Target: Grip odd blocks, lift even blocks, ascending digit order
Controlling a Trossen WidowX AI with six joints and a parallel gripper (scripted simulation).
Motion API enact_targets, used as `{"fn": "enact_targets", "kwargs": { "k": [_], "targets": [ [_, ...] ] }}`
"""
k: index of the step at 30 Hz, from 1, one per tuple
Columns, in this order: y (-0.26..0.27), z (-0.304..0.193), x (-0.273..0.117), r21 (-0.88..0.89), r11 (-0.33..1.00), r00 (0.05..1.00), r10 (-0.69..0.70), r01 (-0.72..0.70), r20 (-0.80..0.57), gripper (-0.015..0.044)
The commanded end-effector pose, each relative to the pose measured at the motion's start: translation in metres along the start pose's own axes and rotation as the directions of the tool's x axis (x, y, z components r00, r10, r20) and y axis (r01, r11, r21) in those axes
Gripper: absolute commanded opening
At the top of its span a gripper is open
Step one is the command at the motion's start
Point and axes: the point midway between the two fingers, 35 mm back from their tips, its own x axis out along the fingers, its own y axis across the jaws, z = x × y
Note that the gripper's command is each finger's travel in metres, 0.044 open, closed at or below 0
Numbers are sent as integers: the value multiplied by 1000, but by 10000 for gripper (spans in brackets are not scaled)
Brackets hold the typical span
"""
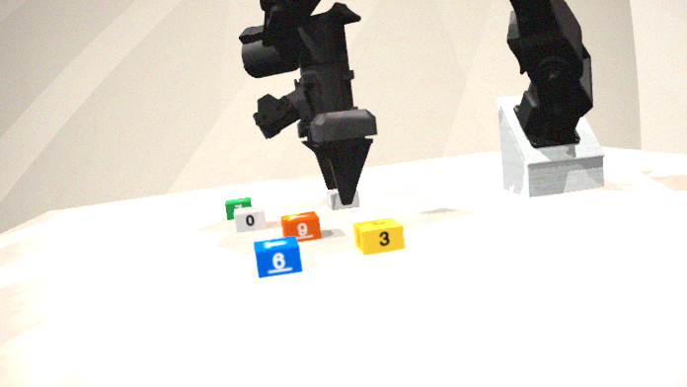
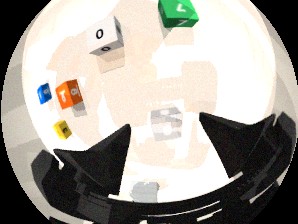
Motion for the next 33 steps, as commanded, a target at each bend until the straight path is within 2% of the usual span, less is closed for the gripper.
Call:
{"fn": "enact_targets", "kwargs": {
  "k": [1,3,7,10,15,18,27,33],
  "targets": [
    [-1,1,-23,0,1000,1000,-3,3,5,400],
    [-1,1,-35,0,1000,1000,-2,2,5,400],
    [-1,1,-35,0,1000,1000,-2,2,5,400],
    [-2,2,-48,-2,1000,1000,-6,6,10,321],
    [-2,1,-104,0,1000,1000,-7,7,6,190],
    [-1,0,-116,1,1000,1000,-5,5,3,120],
    [1,2,-117,2,1000,1000,-6,6,3,120],
    [94,48,-117,2,1000,1000,-5,5,5,120]
  ]
}}
